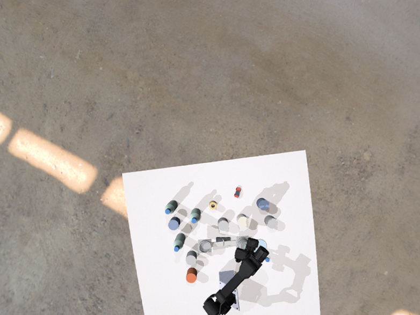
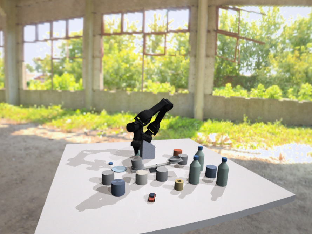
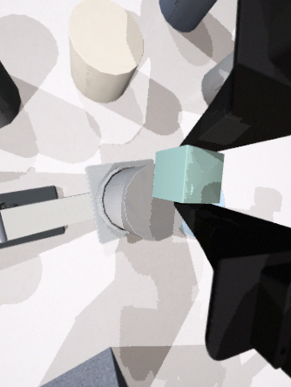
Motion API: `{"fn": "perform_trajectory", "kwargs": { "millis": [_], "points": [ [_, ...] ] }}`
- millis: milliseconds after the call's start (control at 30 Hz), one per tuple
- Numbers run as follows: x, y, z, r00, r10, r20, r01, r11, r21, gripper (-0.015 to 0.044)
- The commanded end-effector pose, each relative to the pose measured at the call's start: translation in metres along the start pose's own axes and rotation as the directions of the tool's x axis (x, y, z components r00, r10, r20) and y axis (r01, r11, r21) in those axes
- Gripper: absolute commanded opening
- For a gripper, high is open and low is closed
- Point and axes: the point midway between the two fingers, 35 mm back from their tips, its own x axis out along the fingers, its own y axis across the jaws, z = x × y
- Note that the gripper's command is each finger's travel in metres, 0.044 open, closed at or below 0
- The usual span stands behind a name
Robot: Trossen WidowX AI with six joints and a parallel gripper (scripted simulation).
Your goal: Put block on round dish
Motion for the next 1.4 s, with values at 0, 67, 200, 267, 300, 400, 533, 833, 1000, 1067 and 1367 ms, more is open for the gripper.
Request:
{"fn": "perform_trajectory", "kwargs": {
  "millis": [0, 67, 200, 267, 300, 400, 533, 833, 1000, 1067, 1367],
  "points": [
    [0.007, 0.001, -0.027, 1.000, -0.004, -0.004, 0.004, 1.000, -0.010, 0.0000],
    [0.013, 0.004, -0.041, 1.000, -0.001, -0.001, 0.001, 1.000, -0.014, 0.0000],
    [0.026, 0.011, -0.068, 1.000, 0.006, 0.006, -0.006, 1.000, -0.022, 0.0000],
    [0.032, 0.015, -0.081, 1.000, 0.009, 0.010, -0.009, 1.000, -0.027, 0.0000],
    [0.036, 0.018, -0.087, 1.000, 0.011, 0.013, -0.010, 1.000, -0.029, 0.0000],
    [0.047, 0.025, -0.105, 1.000, 0.016, 0.021, -0.015, 0.999, -0.037, 0.0000],
    [0.060, 0.036, -0.124, 0.999, 0.021, 0.031, -0.019, 0.999, -0.046, 0.0000],
    [0.091, 0.036, -0.124, 0.999, 0.021, 0.033, -0.020, 0.999, -0.046, 0.0000],
    [0.103, 0.037, -0.123, 0.999, 0.021, 0.034, -0.020, 0.999, -0.047, 0.0000],
    [0.104, 0.037, -0.123, 0.999, 0.021, 0.034, -0.020, 0.999, -0.047, 0.0000],
    [0.116, 0.037, -0.122, 0.999, 0.021, 0.034, -0.020, 0.999, -0.047, 0.0000]
  ]
}}
